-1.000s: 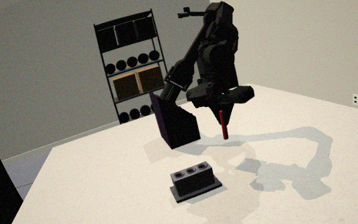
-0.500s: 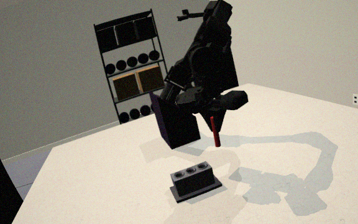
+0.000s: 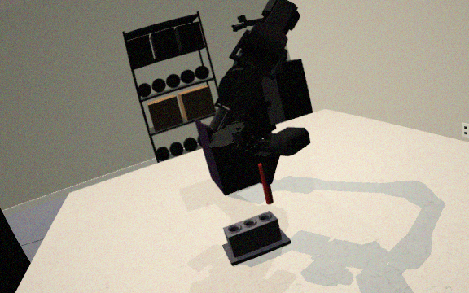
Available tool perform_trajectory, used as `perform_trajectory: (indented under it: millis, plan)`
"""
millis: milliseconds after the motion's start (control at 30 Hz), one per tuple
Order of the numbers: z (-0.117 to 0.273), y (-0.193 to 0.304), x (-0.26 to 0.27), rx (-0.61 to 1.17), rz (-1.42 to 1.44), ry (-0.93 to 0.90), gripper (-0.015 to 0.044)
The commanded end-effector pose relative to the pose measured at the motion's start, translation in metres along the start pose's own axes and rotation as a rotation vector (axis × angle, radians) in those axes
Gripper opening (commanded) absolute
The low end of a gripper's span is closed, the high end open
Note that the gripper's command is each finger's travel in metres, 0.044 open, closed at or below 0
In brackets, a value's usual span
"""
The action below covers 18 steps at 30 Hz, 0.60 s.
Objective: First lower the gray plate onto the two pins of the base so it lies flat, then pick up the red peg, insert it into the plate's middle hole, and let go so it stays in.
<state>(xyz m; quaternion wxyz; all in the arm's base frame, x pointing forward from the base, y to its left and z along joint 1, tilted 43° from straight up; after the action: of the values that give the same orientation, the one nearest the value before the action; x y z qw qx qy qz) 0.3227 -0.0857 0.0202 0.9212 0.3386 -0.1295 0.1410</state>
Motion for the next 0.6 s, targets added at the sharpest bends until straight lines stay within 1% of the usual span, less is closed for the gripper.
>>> perform_trajectory:
  millis: [0,400,567]
  plan:
    - [0.000,-0.012,-0.002,-0.001,0.008,0.001,0.0000]
    - [-0.004,-0.050,-0.012,0.005,0.011,-0.003,0.0000]
    - [-0.004,-0.052,-0.013,0.005,0.011,-0.003,0.0000]
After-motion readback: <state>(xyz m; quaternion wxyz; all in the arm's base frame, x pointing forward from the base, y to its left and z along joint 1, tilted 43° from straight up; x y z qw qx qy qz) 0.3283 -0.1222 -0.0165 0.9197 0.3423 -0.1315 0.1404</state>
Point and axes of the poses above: the point midway between the two fingers, 35 mm back from their tips, its own z axis back along the fingers, its own x axis across the jaws, y = z × x, the point moved 3 cm from there along z, back along the fingers, and after that the axes turned 2 degrees about z, right-handed, at the moved point
